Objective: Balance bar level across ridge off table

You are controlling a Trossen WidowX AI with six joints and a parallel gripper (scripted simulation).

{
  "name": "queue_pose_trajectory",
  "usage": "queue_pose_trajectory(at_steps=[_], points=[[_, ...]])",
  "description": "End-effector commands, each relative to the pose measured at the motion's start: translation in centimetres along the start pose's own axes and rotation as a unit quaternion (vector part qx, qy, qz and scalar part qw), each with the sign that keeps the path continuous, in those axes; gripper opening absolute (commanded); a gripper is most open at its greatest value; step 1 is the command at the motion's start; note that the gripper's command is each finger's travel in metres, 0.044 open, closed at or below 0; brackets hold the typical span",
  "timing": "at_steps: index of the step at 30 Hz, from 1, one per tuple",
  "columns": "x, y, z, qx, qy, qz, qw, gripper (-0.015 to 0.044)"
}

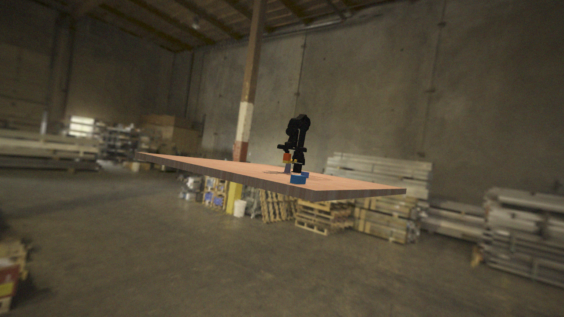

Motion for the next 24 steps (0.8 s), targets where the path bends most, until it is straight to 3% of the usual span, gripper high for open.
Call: queue_pose_trajectory(at_steps=[1,24], points=[[-0.01,-0.04,0.03,-0.001,0.001,0.000,1.000,0.0000],[-0.01,-0.23,-0.01,-0.001,0.001,0.000,1.000,0.0000]])
Point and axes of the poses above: the point midway between the two fingers, 35 mm back from their tips, its own y axis back along the fingers, its own x axis across the jaws, z = x × y, the point moved 1 cm from there along y, back along the fingers, and after that the axes turned 2 degrees about -y, right-handed, at the moved point
